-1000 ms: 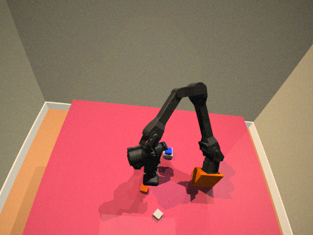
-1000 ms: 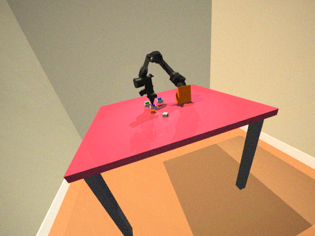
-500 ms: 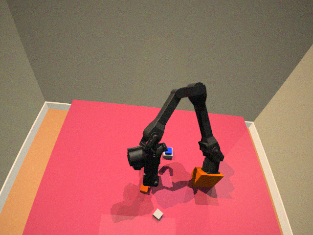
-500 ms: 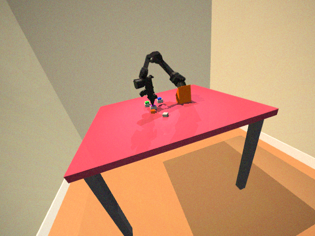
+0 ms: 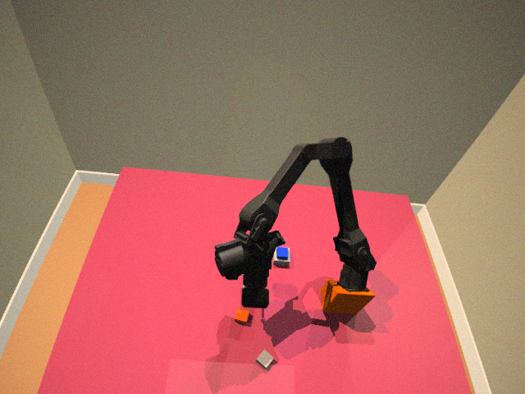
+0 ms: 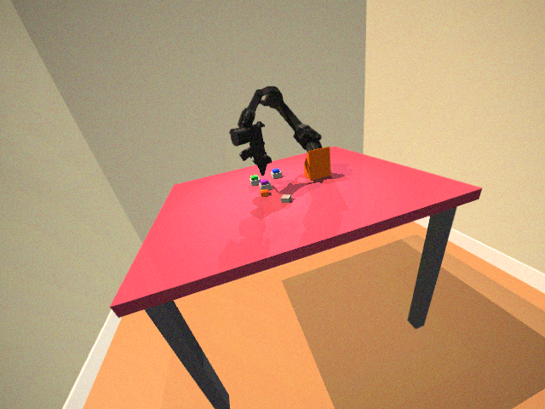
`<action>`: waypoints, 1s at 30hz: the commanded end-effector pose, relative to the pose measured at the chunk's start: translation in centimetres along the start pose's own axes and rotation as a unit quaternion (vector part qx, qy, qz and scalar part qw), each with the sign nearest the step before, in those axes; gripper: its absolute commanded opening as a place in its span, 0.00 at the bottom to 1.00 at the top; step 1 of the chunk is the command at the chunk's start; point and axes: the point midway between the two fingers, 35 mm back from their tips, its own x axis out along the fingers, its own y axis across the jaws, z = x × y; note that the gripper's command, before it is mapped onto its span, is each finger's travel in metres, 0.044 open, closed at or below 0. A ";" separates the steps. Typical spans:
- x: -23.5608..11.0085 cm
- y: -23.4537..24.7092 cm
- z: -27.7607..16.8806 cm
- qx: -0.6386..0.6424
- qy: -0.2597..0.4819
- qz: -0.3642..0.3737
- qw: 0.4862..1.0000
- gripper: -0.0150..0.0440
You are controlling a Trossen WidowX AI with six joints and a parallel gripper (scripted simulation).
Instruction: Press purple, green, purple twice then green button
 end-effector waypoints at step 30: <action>3.4 -0.1 -0.1 0.003 0.005 0.001 1.000 0.29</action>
